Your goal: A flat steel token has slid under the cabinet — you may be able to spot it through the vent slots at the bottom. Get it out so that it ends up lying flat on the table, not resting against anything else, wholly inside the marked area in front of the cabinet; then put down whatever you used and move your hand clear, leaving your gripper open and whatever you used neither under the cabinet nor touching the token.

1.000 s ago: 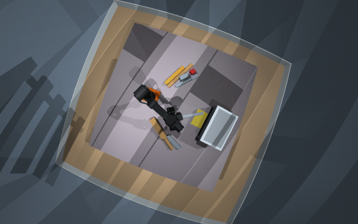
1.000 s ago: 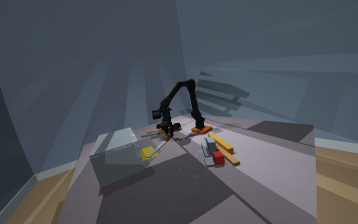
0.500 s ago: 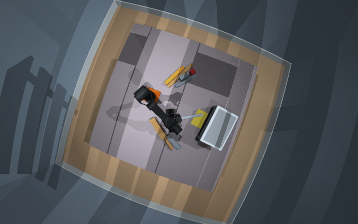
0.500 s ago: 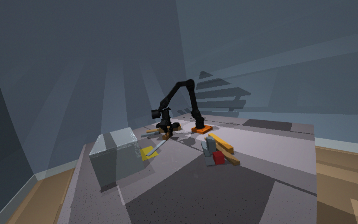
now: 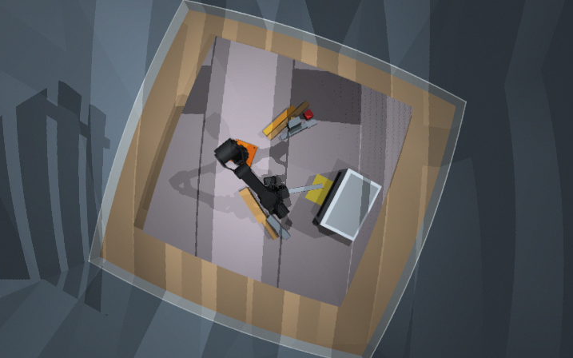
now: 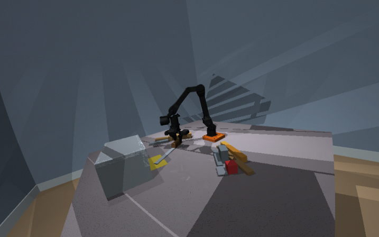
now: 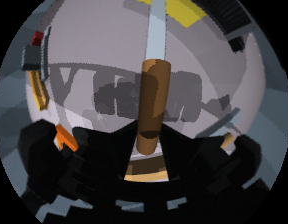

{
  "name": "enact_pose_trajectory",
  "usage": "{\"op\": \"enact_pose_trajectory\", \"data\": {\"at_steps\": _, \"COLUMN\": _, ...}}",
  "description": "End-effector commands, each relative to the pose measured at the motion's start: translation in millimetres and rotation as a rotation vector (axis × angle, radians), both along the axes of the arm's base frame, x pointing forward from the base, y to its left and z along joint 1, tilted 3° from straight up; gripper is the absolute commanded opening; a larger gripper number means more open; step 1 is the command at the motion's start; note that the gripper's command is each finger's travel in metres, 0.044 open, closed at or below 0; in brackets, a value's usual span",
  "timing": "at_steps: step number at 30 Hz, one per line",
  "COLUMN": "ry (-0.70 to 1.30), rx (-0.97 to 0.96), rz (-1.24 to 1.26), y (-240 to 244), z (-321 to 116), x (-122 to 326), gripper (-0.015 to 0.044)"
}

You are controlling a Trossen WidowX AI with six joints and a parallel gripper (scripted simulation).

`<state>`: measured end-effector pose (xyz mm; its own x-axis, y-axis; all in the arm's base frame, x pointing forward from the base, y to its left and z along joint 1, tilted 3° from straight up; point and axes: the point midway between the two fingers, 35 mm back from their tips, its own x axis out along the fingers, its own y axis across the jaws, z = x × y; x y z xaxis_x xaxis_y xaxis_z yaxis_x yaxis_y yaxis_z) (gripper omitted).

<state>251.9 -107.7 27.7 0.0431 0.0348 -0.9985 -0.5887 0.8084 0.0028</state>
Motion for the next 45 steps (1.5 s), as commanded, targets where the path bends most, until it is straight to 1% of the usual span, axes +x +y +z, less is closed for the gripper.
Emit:
{"op": "enact_pose_trajectory", "data": {"at_steps": 1, "ry": -0.003, "rx": -0.005, "rz": -0.003, "y": -7.0, "z": 1.0, "x": 0.9, "gripper": 0.0}}
{"op": "enact_pose_trajectory", "data": {"at_steps": 45, "ry": -0.003, "rx": -0.009, "rz": -0.003, "y": -59.5, "z": -0.2, "x": 0.5, "gripper": 0.0}}
